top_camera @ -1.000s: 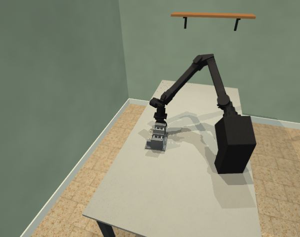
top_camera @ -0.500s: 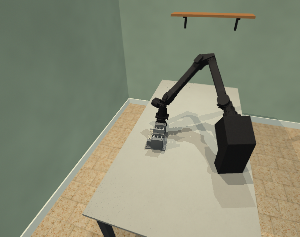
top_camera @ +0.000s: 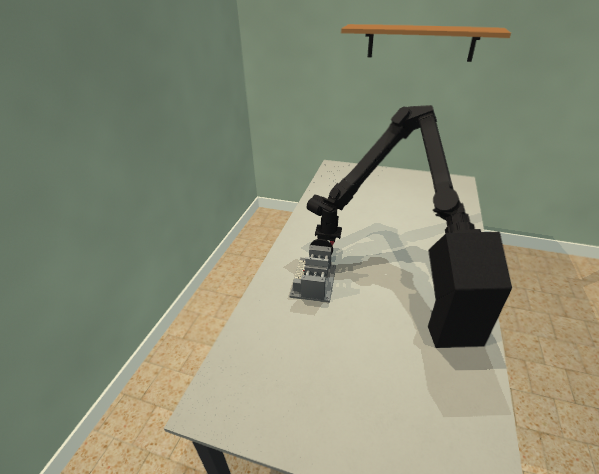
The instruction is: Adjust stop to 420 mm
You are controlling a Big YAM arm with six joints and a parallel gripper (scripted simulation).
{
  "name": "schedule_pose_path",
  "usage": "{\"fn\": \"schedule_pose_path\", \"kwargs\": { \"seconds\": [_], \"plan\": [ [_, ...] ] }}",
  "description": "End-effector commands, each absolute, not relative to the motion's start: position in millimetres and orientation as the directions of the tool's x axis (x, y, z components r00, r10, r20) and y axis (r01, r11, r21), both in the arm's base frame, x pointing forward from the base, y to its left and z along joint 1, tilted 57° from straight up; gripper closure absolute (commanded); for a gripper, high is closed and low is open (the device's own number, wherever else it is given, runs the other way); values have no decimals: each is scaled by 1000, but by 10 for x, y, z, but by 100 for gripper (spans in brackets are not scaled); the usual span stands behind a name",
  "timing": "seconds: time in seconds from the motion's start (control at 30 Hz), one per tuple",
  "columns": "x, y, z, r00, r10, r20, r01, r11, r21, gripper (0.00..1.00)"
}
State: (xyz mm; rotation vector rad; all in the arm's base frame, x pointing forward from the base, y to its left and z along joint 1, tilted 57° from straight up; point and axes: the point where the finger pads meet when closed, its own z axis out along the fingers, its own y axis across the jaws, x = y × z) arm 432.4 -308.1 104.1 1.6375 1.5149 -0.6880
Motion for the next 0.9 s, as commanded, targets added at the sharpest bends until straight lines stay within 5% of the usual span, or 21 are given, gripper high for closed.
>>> {"fn": "schedule_pose_path", "kwargs": {
  "seconds": [0.0, 0.87],
  "plan": [
    [4178, -3174, 977, 144, 550, -823, 986, -10, 166, 94],
    [4163, -2726, 1304, 152, 550, -821, 981, 20, 195, 94]
  ]
}}
